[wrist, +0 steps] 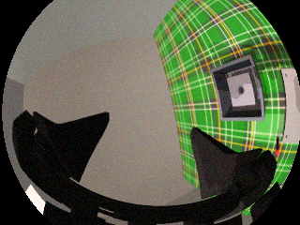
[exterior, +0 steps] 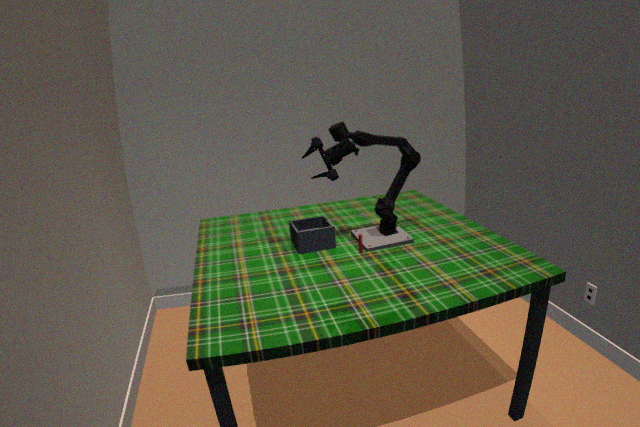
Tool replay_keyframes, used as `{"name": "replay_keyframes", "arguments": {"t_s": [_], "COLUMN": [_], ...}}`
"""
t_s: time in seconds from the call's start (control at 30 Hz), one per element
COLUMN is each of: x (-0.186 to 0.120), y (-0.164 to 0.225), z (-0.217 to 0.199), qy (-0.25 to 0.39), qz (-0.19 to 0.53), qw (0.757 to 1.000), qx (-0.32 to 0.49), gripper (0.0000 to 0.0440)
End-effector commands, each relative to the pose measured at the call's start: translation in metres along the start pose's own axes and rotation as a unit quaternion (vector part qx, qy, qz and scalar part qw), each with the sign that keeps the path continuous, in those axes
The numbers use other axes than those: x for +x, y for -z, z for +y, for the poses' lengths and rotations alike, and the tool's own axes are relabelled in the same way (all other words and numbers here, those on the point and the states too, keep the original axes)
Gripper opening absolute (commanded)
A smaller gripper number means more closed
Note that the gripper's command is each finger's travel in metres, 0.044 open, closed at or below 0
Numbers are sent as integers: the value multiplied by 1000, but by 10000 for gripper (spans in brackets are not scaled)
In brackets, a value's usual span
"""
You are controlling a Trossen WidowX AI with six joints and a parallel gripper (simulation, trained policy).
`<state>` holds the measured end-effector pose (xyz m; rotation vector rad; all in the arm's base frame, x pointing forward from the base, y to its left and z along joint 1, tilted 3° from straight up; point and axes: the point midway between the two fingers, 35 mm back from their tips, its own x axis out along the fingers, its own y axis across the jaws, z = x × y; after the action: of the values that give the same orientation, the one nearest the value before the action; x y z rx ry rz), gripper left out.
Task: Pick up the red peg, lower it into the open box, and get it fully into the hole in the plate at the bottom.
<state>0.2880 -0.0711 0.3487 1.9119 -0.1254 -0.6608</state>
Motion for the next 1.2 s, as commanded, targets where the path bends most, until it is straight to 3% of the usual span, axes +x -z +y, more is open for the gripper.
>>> {"name": "replay_keyframes", "arguments": {"t_s": [0.0, 0.27, 0.53, 1.17], "x": [3, 1, -8, -40], "y": [8, 22, 29, 22], "z": [-26, -82, -139, -261], "qy": [46, 147, 246, 432], "qz": [10, 34, 55, 99], "qw": [998, 979, 942, 795], "qx": [-43, -135, -224, -414], "gripper": [440, 440, 440, 440]}}
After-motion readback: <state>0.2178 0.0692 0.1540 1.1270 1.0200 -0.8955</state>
